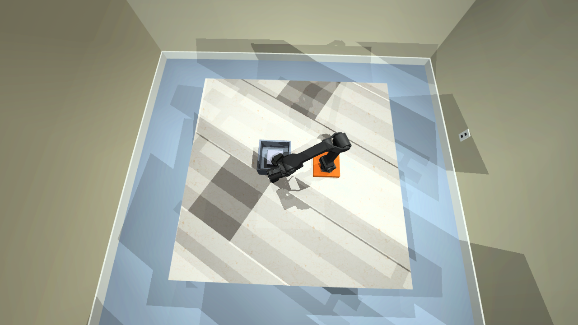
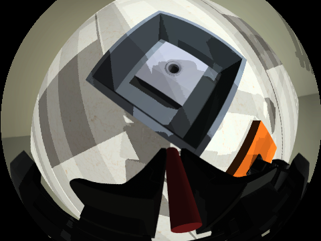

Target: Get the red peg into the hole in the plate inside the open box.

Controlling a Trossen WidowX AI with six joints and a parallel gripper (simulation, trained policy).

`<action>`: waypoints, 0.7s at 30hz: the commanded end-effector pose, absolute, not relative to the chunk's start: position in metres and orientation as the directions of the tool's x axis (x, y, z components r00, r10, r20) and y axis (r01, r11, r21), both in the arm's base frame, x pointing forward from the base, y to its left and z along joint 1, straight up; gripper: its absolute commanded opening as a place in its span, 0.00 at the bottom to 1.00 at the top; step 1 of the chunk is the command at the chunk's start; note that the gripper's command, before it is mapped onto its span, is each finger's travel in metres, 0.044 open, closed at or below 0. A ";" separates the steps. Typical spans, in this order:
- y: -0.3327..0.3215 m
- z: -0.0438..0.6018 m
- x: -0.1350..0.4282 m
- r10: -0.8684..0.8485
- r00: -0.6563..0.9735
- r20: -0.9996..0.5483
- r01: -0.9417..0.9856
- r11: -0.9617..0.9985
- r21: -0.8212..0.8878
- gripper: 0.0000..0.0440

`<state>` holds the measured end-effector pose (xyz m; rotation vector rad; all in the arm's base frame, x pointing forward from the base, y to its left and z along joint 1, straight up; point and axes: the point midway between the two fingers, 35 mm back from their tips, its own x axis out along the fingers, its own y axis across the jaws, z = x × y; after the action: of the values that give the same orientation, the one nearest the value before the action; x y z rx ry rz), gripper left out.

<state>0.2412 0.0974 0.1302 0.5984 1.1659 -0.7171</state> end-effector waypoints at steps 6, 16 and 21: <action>0.064 0.135 0.270 -0.233 0.242 -0.942 0.811 0.581 0.065 0.00; 0.028 0.121 0.299 -0.250 0.235 -0.939 0.819 0.571 0.053 0.00; 0.015 0.110 0.308 -0.237 0.219 -0.947 0.807 0.589 0.039 0.00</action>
<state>0.3024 0.0225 0.1180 0.6225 1.1065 -0.7976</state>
